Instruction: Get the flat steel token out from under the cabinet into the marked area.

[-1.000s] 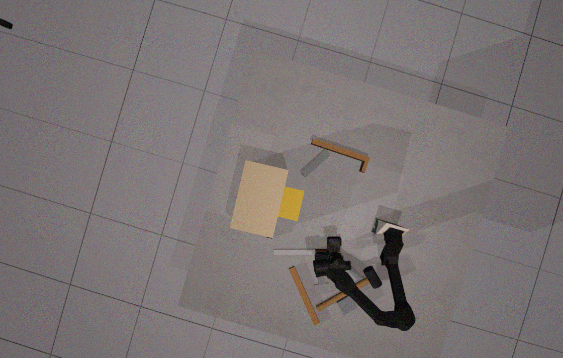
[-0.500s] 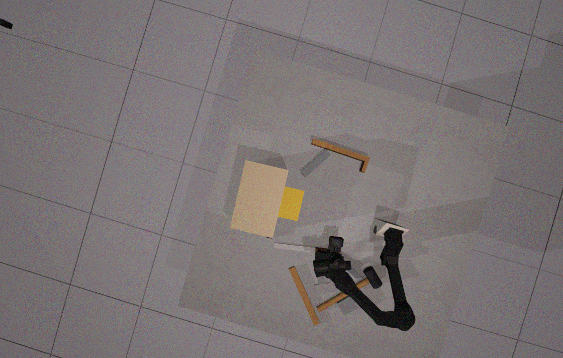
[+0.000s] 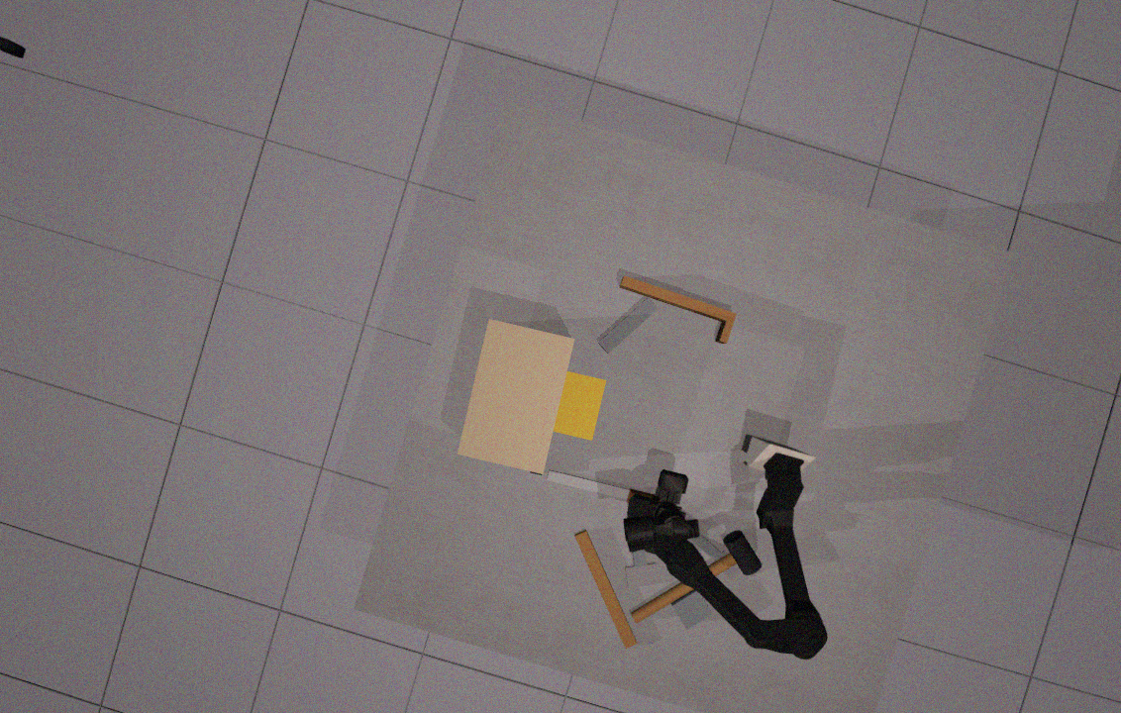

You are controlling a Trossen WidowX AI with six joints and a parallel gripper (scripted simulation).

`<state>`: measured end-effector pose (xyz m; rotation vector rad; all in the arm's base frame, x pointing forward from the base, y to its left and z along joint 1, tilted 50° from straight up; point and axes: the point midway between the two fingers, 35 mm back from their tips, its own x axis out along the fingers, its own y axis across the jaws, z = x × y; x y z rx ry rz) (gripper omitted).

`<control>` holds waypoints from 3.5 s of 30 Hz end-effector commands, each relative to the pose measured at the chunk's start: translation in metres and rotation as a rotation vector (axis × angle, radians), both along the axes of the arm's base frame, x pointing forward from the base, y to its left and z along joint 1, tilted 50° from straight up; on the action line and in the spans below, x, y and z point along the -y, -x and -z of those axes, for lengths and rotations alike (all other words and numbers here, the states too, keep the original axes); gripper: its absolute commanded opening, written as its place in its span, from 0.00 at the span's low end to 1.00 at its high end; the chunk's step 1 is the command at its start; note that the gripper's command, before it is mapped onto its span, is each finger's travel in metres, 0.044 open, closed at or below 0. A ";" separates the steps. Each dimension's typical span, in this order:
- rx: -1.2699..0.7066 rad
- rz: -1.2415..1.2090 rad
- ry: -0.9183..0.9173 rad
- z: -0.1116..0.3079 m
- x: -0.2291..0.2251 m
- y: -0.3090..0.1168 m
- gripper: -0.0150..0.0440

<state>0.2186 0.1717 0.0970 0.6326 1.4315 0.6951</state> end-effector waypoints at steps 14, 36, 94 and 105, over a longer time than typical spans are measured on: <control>-0.102 0.090 -0.015 -0.003 -0.001 -0.001 0.25; -0.132 0.115 -0.012 0.000 0.000 0.000 0.68; -0.155 0.137 -0.016 0.003 0.001 -0.023 0.25; -0.164 0.145 -0.016 0.004 0.002 -0.031 0.25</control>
